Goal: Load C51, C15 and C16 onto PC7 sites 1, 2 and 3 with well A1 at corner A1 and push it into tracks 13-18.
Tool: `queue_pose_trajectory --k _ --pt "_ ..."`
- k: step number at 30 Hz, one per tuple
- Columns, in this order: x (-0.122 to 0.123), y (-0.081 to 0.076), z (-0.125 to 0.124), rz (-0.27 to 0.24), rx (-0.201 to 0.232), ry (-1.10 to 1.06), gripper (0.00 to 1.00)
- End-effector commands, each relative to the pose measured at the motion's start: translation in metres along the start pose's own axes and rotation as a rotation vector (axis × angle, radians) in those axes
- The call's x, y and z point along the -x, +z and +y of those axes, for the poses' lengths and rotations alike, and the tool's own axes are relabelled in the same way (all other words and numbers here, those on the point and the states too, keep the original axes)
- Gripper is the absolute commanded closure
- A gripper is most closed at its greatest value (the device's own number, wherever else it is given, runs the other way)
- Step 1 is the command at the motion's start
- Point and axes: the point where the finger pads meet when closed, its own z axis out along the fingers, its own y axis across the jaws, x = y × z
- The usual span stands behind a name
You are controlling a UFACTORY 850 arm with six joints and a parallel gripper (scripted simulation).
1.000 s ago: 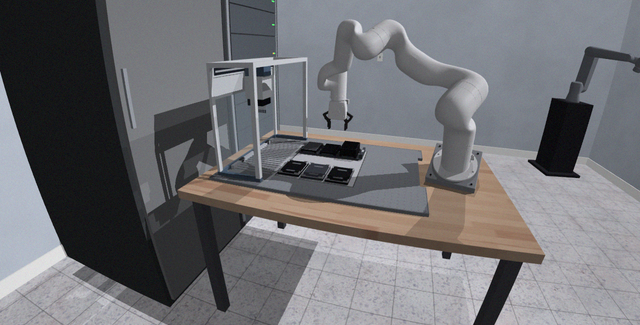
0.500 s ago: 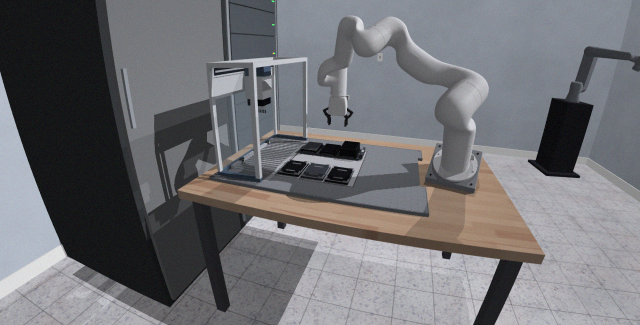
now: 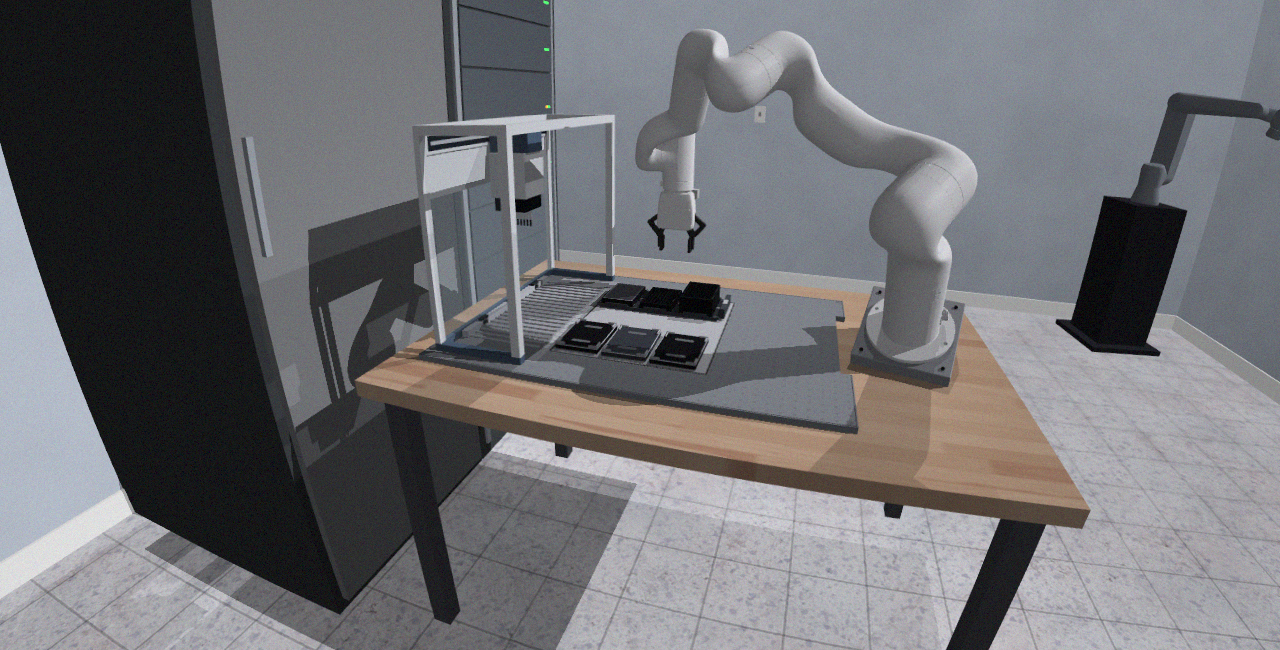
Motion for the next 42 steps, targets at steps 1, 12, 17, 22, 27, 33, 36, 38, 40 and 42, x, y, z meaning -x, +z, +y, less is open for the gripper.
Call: queue_pose_trajectory --k 1,12,17,22,27,33,36,38,40,42 --pt "0.009 -0.001 0.013 0.001 -0.002 -0.114 0.18" --pt "0.040 -0.001 0.059 0.002 -0.002 -0.481 0.18" --pt "0.049 -0.001 0.071 0.002 -0.002 -0.581 0.18" --pt "0.063 -0.001 0.092 0.002 -0.002 -0.747 0.18" --pt "0.077 -0.001 0.113 0.002 -0.002 -0.914 0.18" --pt "0.088 -0.001 0.129 0.002 -0.001 -1.047 0.18" --pt "0.096 -0.001 0.142 0.002 -0.001 -1.147 0.18" --pt "0.102 -0.001 0.150 0.002 -0.001 -1.214 0.18" --pt "0.108 -0.001 0.158 0.002 -0.001 -1.281 0.18" --pt "0.113 -0.001 0.166 0.002 -0.001 -1.347 0.18"
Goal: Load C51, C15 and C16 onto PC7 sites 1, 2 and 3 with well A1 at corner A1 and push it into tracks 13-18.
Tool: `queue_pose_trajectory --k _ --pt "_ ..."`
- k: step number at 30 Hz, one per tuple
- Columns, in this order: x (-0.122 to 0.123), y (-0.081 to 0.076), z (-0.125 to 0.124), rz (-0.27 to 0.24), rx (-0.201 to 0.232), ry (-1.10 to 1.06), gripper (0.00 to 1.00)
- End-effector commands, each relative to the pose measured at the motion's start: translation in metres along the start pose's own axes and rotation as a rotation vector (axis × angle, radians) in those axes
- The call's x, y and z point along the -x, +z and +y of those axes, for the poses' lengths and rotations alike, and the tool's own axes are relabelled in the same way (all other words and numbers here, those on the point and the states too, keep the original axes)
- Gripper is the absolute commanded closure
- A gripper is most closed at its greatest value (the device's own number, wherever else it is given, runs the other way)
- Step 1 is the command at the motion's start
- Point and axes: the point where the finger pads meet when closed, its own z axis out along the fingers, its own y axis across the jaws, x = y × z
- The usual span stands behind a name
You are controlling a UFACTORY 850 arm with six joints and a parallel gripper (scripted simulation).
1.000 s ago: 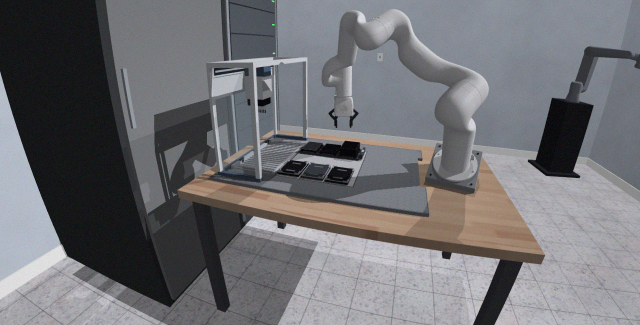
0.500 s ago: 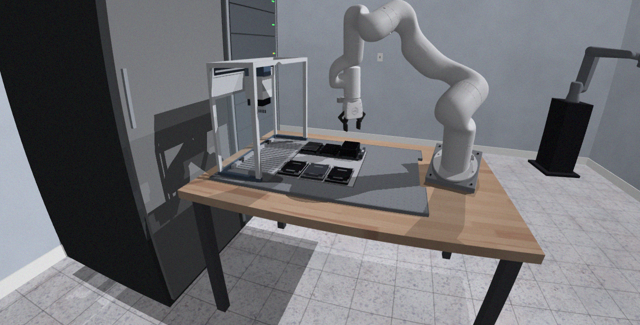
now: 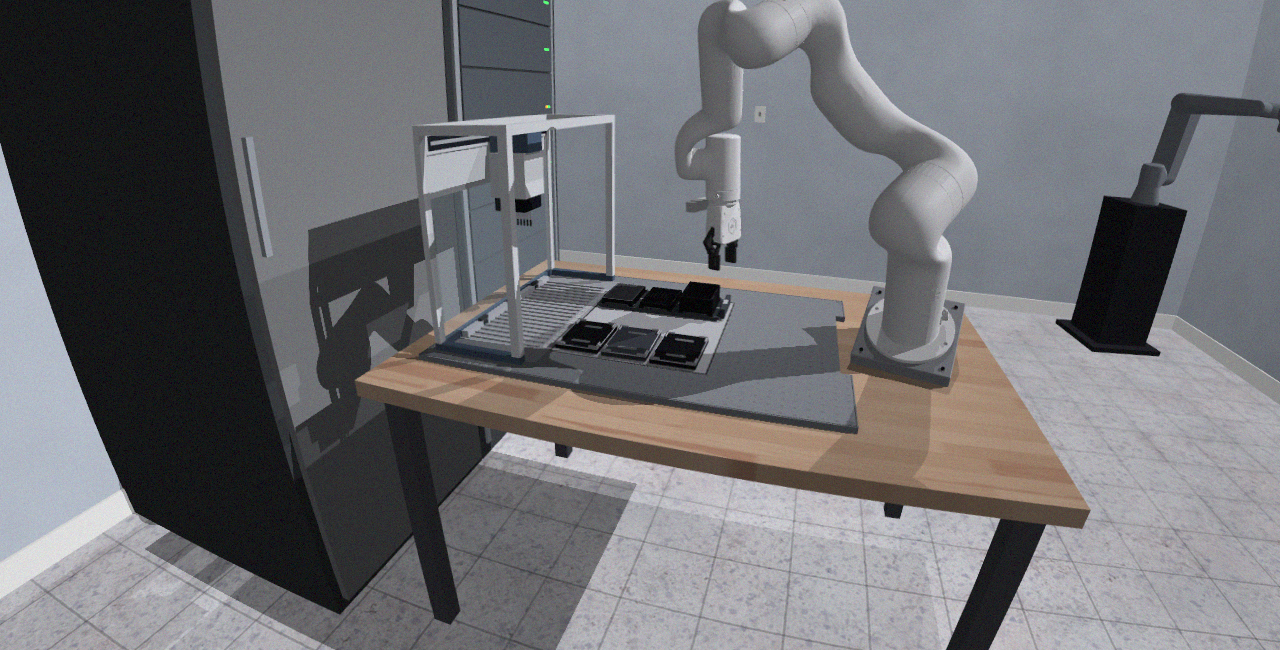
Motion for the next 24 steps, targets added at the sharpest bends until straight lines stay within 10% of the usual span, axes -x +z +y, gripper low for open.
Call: queue_pose_trajectory --k 1,24 --pt "0.032 0.000 -0.006 0.051 -0.016 -0.237 0.18" --pt "0.052 0.001 -0.009 0.052 -0.012 -0.408 0.18"
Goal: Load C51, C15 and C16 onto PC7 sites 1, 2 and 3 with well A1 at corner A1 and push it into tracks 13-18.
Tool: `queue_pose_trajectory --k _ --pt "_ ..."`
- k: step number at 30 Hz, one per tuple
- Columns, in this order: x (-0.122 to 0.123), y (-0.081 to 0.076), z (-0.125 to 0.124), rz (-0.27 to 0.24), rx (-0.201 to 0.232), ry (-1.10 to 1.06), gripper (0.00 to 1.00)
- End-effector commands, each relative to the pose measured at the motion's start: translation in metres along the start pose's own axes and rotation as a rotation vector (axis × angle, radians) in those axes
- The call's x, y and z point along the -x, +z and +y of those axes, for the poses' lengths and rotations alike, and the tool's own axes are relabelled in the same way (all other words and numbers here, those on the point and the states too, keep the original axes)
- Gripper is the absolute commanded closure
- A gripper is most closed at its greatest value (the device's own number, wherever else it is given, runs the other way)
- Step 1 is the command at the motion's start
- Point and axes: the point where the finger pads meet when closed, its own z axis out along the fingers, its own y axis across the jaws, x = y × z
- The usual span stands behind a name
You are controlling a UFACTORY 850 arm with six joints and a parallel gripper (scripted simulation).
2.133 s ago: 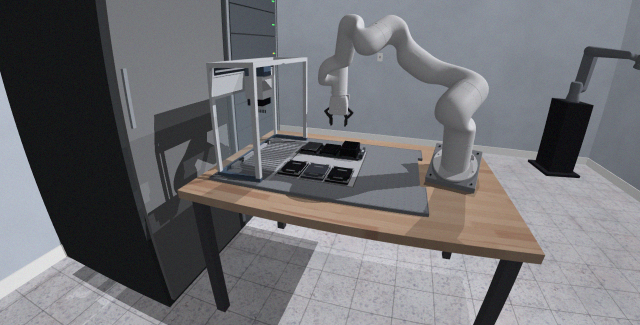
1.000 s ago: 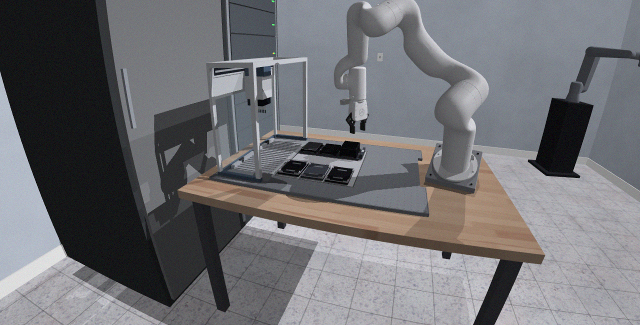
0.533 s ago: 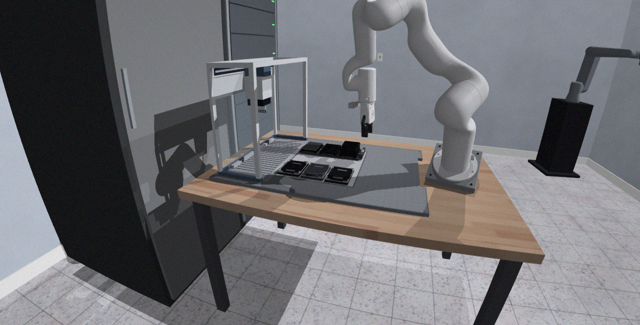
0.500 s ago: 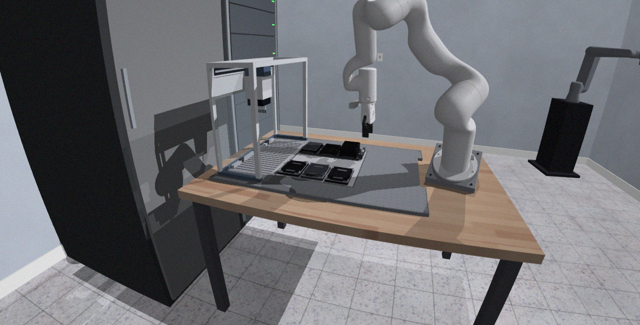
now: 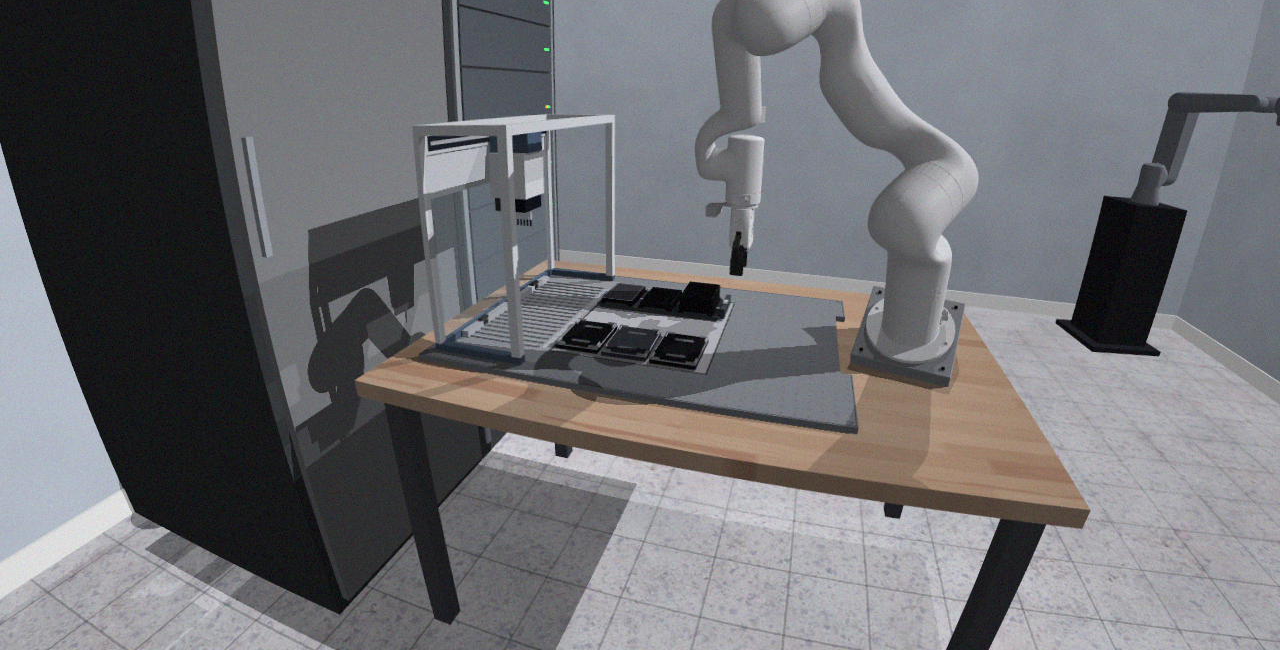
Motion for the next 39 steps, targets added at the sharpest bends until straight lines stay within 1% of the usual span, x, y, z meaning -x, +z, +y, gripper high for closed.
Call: queue_pose_trajectory --k 1,15,17,32,34,39 --pt "0.000 -0.001 0.000 0.005 0.000 -0.002 0.18" --pt "-0.001 0.021 0.000 0.005 0.000 -0.002 0.18" --pt "-0.001 0.021 0.000 0.005 0.000 -0.002 0.18" --pt "-0.001 0.046 0.000 0.005 0.000 -0.002 0.18" --pt "-0.001 0.046 0.000 0.005 0.000 -0.002 0.18" --pt "-0.001 0.054 0.000 0.005 0.000 -0.002 0.18"
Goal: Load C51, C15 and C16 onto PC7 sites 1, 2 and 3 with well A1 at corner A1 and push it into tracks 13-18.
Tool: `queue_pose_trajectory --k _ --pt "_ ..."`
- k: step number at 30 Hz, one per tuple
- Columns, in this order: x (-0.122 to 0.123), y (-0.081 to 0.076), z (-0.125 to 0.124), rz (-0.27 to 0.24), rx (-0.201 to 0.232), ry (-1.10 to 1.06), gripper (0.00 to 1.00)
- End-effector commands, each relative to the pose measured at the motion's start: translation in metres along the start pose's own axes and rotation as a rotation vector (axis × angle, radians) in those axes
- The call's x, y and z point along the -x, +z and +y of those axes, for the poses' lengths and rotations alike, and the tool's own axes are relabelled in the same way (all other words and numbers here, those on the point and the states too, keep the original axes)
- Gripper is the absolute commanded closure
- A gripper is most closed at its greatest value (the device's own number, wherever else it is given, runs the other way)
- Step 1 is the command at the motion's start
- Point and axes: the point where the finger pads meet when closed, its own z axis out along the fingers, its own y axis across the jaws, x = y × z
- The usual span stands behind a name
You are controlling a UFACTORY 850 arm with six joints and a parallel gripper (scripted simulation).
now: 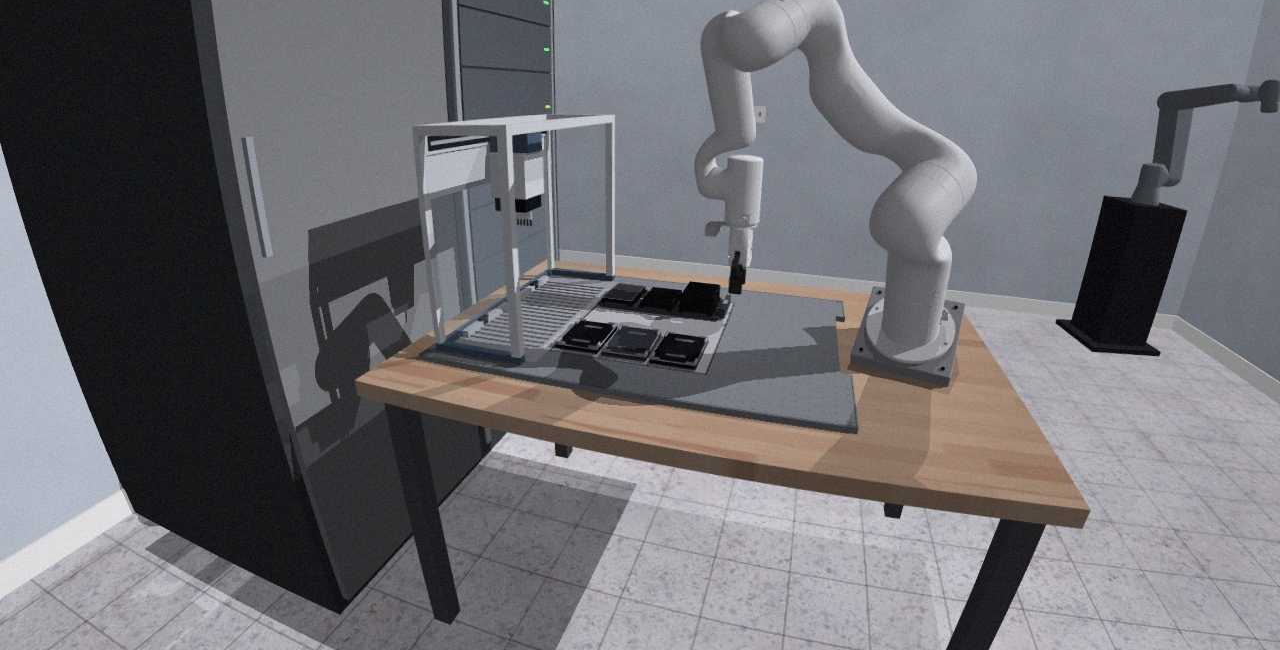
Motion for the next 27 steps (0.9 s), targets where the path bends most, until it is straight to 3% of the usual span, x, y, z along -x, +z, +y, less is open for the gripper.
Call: queue_pose_trajectory --k 1,21,27 --pt "-0.001 0.009 0.000 0.002 0.001 0.000 0.18" --pt "-0.001 0.039 0.000 0.002 0.001 0.000 0.18" --pt "-0.001 0.039 0.000 0.002 0.001 0.000 0.18"
